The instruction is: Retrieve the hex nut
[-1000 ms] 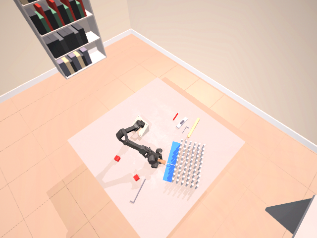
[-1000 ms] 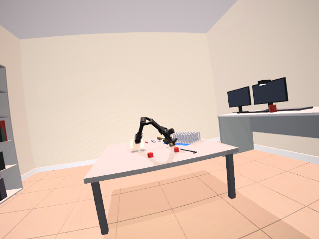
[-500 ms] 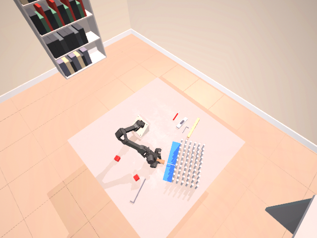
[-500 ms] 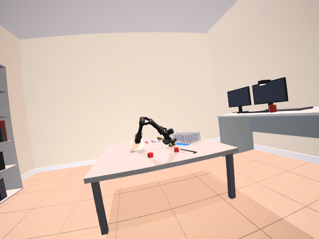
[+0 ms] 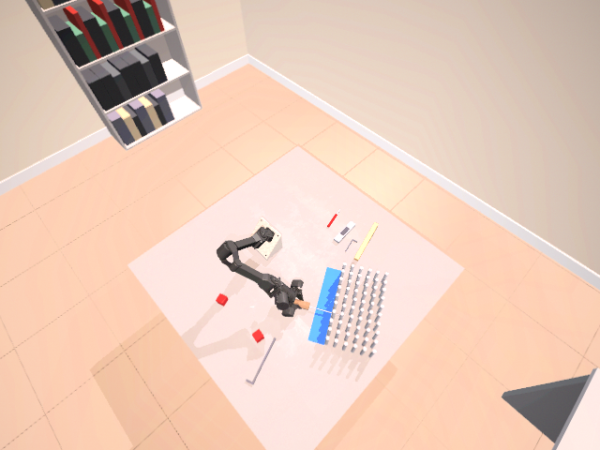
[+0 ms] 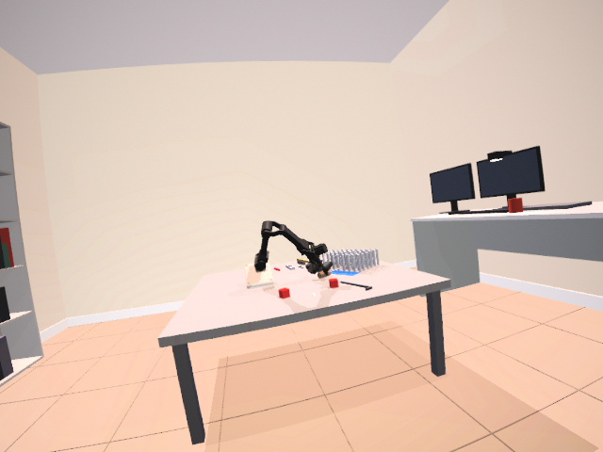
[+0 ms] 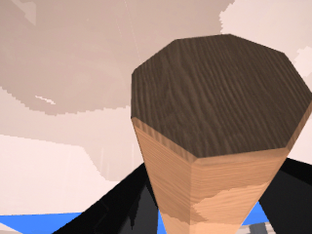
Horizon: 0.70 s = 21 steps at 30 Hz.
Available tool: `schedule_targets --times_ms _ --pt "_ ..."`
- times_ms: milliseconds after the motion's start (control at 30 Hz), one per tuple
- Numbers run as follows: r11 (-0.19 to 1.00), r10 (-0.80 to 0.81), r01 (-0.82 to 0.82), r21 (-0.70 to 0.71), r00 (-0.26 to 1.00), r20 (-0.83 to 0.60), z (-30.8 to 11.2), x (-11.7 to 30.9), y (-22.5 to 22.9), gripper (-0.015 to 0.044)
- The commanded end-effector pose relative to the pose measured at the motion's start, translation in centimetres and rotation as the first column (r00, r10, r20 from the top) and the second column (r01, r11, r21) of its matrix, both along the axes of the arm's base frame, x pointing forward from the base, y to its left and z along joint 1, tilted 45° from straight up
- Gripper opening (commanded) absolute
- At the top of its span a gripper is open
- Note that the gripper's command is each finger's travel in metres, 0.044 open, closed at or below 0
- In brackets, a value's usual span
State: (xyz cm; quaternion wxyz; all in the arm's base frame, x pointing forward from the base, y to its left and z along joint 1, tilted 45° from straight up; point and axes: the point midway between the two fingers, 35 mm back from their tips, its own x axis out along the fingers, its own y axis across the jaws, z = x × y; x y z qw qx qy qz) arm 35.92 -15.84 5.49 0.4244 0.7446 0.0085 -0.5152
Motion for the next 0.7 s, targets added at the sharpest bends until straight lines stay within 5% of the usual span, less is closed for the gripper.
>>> schedule_targets --times_ms 0,667 --pt "1.0 0.006 -0.006 0.003 1.0 -0.003 0.0 -0.4 0.1 0.0" --pt "1.0 0.006 -0.006 0.003 1.0 -0.004 0.5 -1.6 -0.3 0.0"
